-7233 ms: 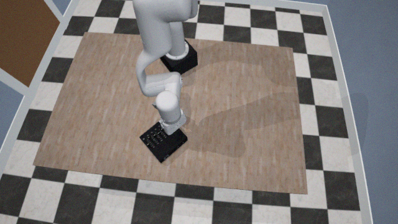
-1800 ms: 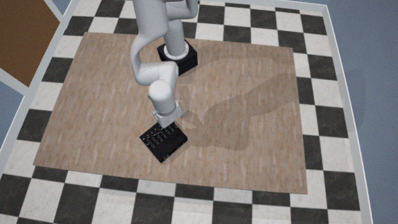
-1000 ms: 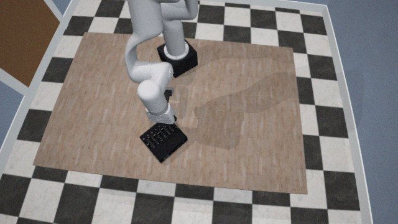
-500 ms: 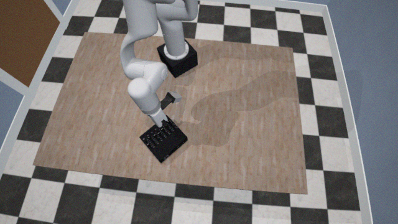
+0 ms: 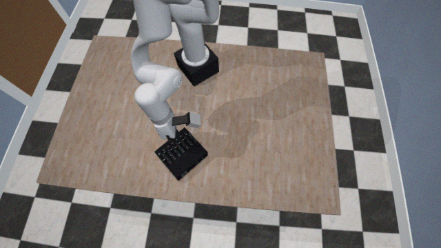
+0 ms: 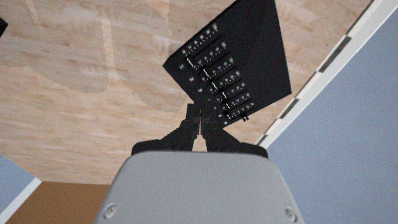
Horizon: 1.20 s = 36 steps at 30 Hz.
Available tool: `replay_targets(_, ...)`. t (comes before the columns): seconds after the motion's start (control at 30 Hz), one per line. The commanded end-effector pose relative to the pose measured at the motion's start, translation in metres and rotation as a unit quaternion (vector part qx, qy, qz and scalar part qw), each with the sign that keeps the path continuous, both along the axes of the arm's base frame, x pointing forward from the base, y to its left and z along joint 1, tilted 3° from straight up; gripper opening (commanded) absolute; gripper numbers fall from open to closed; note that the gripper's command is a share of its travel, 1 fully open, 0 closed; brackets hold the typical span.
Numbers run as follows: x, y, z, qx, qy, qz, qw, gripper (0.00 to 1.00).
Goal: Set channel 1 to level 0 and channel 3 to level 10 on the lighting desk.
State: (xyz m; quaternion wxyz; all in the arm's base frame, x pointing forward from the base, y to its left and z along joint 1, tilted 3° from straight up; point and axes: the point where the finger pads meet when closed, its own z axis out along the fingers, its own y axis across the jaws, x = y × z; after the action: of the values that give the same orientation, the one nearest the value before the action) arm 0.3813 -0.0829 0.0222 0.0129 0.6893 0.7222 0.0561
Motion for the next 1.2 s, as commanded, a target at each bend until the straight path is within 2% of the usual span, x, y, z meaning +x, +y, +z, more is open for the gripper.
replay_targets(0.0,0.0009,-0.0027,0.0011,-0.007,0.01,-0.138,0.99,0.0)
replay_targets(0.13,0.0007,-0.0033,0.0011,-0.001,0.012,-0.225,0.974,0.0)
replay_targets(0.3,0.0007,-0.0033,0.0011,0.0,0.018,-0.327,0.945,0.0)
replay_targets(0.37,0.0007,-0.0033,0.0011,0.0,0.018,-0.327,0.945,0.0)
replay_targets(0.4,0.0007,-0.0033,0.0011,-0.004,0.024,-0.382,0.924,0.0)
replay_targets(0.53,0.0007,-0.0033,0.0011,-0.018,0.033,-0.441,0.897,0.0)
replay_targets(1.17,0.0007,-0.0033,0.0011,-0.021,0.034,-0.446,0.894,0.0)
